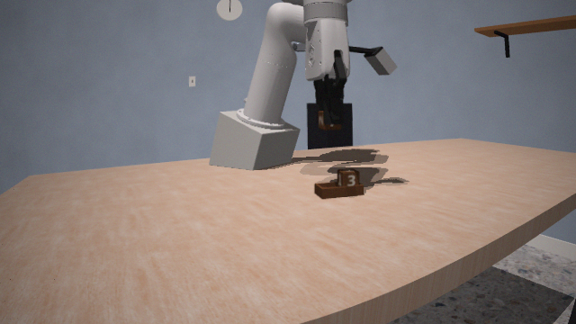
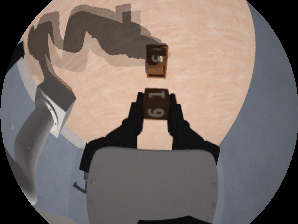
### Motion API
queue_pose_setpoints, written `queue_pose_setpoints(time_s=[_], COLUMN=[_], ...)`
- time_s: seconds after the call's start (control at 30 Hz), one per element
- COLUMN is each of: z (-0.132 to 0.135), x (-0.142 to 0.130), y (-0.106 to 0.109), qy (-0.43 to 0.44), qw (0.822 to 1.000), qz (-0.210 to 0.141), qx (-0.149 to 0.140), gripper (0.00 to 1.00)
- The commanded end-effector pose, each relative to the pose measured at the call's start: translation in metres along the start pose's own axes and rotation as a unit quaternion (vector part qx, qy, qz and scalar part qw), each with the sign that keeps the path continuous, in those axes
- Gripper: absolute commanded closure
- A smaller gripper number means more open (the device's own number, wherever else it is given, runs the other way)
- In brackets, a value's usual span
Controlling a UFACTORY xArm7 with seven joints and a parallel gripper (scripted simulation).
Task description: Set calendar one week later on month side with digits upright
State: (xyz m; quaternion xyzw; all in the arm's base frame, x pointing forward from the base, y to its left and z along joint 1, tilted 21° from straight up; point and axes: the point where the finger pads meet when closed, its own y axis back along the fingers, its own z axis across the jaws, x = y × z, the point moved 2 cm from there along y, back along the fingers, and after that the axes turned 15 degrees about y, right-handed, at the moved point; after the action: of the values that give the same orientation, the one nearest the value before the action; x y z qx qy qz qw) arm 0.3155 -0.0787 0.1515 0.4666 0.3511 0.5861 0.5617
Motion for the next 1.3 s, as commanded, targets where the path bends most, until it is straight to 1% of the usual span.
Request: queue_pose_setpoints(time_s=[0.0, 0.13, 0.6, 0.67, 0.9, 1.27], z=[0.001, 0.001, 0.002, 0.002, 0.002, 0.002], x=[0.000, 0.000, -0.001, -0.001, -0.001, -0.001], y=[-0.005, -0.010, -0.053, -0.053, -0.063, -0.064], qy=[0.000, 0.000, 0.000, 0.000, 0.000, 0.000], qw=[1.000, 1.000, 1.000, 1.000, 1.000, 1.000], qz=[0.000, 0.000, 0.000, 0.000, 0.000, 0.000], qx=[-0.001, -0.001, -0.001, -0.001, -0.001, -0.001], gripper=[0.73, 0.73, 0.73, 0.73, 0.73, 0.73])
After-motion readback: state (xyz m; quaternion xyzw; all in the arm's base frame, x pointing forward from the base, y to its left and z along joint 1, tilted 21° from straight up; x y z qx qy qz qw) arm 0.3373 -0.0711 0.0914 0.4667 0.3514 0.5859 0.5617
